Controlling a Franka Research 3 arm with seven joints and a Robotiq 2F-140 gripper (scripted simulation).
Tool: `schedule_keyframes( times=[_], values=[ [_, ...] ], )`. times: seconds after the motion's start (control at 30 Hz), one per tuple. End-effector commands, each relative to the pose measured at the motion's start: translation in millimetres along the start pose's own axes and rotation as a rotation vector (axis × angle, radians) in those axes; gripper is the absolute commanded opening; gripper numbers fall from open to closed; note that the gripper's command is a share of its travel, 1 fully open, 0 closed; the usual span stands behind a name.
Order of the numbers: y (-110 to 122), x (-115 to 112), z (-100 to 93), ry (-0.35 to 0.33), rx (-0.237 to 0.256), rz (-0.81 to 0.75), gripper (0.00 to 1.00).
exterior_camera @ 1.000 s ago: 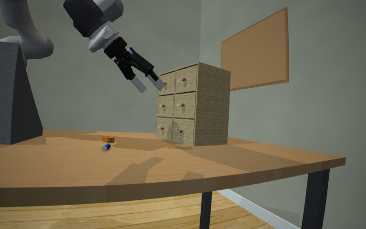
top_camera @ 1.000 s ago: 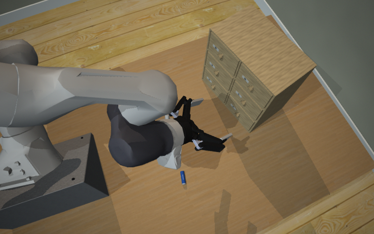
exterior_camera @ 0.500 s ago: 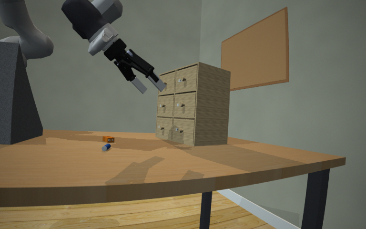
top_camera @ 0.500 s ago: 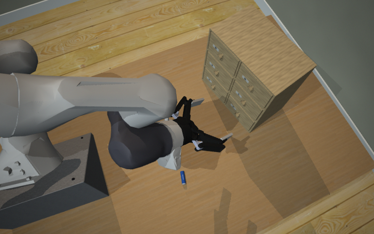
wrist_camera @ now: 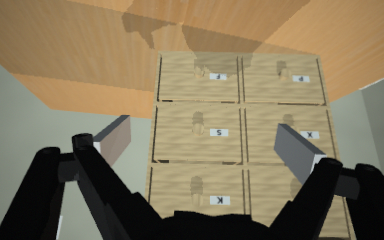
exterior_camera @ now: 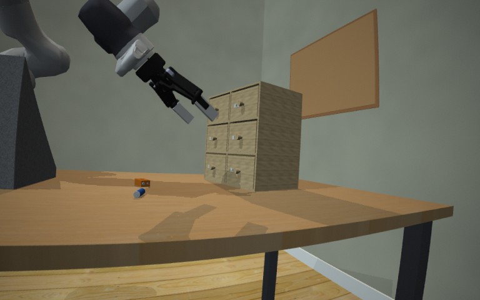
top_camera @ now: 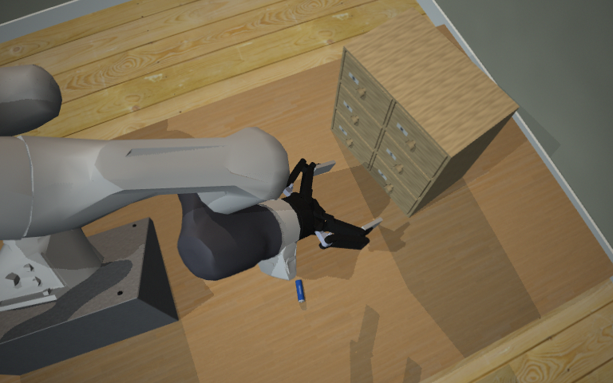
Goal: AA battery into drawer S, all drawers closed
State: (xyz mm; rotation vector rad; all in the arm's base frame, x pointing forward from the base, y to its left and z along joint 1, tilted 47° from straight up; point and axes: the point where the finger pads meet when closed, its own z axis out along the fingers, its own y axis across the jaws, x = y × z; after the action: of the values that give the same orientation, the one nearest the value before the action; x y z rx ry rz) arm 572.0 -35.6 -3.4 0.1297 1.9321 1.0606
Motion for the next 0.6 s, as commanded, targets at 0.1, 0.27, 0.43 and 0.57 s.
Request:
schedule_keyframes(
  times=[0.1,0.27,0.43,0.57],
  values=[
    [-2.4,1.1,2.3,-0.024,0.008,-0.029,1.00],
    [-2.4,2.0,8.8,-0.072,0.008,-0.029,1.00],
    [-2.0,2.3,12.4,-0.097,0.010,-0.028,1.00],
    [-2.0,2.3,12.4,-0.097,0.010,-0.028,0.20]
  ],
)
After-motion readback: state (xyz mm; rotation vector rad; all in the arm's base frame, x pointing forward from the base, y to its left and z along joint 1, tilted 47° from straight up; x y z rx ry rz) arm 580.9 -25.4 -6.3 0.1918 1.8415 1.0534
